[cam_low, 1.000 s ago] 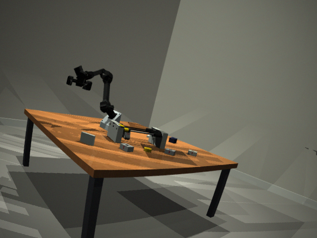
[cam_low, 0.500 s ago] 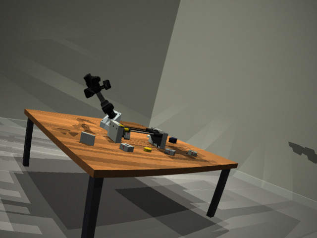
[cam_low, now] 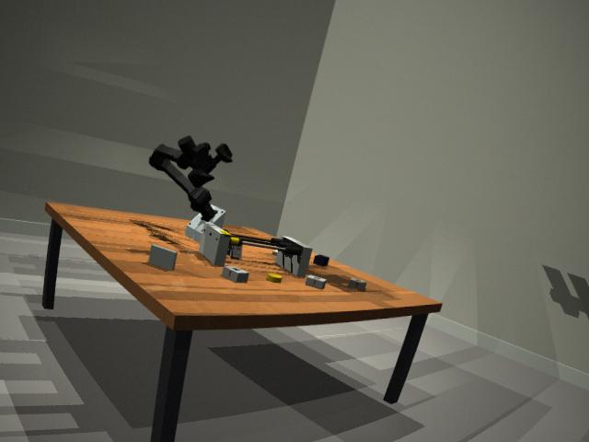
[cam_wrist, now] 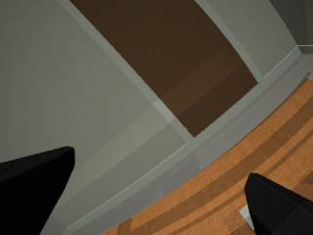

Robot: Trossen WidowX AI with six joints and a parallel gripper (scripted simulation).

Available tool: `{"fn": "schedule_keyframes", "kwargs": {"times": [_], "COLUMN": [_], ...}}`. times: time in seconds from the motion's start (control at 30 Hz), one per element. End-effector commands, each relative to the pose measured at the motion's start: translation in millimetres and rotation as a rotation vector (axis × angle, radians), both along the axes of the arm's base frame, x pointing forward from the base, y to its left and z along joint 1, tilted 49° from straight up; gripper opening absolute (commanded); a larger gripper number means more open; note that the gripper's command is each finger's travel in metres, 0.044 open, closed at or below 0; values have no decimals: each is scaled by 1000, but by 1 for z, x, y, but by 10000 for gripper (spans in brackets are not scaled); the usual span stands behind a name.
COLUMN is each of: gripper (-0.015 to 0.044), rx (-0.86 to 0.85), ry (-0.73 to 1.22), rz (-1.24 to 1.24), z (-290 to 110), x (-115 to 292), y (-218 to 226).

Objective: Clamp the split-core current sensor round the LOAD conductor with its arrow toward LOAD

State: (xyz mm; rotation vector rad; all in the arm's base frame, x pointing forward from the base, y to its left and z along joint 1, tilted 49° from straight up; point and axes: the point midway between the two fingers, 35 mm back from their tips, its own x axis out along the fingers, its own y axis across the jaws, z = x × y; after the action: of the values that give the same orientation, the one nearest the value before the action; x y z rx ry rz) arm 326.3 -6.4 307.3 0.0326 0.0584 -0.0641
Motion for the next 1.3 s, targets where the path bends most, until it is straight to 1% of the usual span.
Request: {"fn": "schedule_keyframes", "kwargs": {"times": [0.0,0.1,0.2,0.3,0.4,0.47,0.5,1.27], "gripper": [440,440,440,440,440,440,440,440], "rx": [43,28,-44,-181,-376,-476,-489,-489], "ry": [238,450,641,794,895,921,923,923], "rz": [-125,-267,-428,-591,-732,-782,-787,-787], "z": [-45,-82,-112,-130,-135,-134,-133,-133], "x": [19,25,21,13,8,7,7,7], "y": [-6,-13,-21,-28,-32,-33,-33,-33]}}
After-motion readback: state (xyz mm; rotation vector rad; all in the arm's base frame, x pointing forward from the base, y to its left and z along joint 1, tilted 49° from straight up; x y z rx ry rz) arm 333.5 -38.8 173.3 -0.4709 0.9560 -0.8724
